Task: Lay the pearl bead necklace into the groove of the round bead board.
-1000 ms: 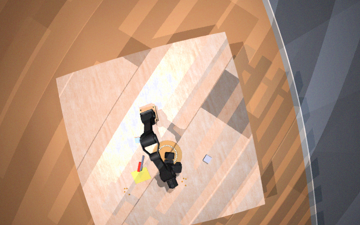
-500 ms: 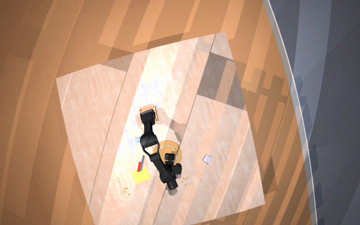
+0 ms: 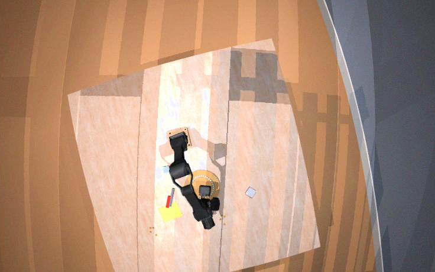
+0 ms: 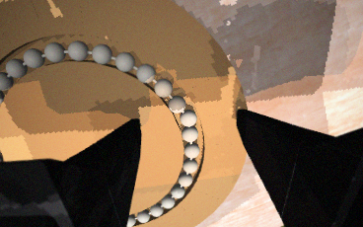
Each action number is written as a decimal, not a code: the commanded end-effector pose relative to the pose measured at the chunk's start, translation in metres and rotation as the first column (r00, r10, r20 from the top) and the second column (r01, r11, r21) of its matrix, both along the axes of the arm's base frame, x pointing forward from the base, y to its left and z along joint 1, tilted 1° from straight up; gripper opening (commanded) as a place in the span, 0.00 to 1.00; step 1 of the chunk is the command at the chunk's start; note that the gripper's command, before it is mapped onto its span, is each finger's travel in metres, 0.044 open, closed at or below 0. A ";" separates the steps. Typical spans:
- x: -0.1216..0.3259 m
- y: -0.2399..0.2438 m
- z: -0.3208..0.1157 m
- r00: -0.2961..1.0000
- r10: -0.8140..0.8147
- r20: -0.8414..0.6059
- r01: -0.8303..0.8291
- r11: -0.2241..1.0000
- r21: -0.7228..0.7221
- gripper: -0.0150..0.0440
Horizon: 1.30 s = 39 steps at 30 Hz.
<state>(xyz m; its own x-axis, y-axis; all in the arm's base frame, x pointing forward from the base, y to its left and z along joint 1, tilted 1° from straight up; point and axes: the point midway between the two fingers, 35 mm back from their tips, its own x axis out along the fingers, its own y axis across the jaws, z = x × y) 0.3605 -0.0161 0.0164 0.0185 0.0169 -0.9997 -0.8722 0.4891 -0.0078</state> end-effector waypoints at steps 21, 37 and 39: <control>0.000 0.000 0.005 1.000 0.004 -0.003 -0.004 1.000 0.000 1.00; 0.001 0.000 0.015 1.000 0.003 -0.003 -0.003 1.000 0.000 1.00; 0.001 -0.001 0.045 1.000 0.002 -0.002 -0.002 1.000 0.000 1.00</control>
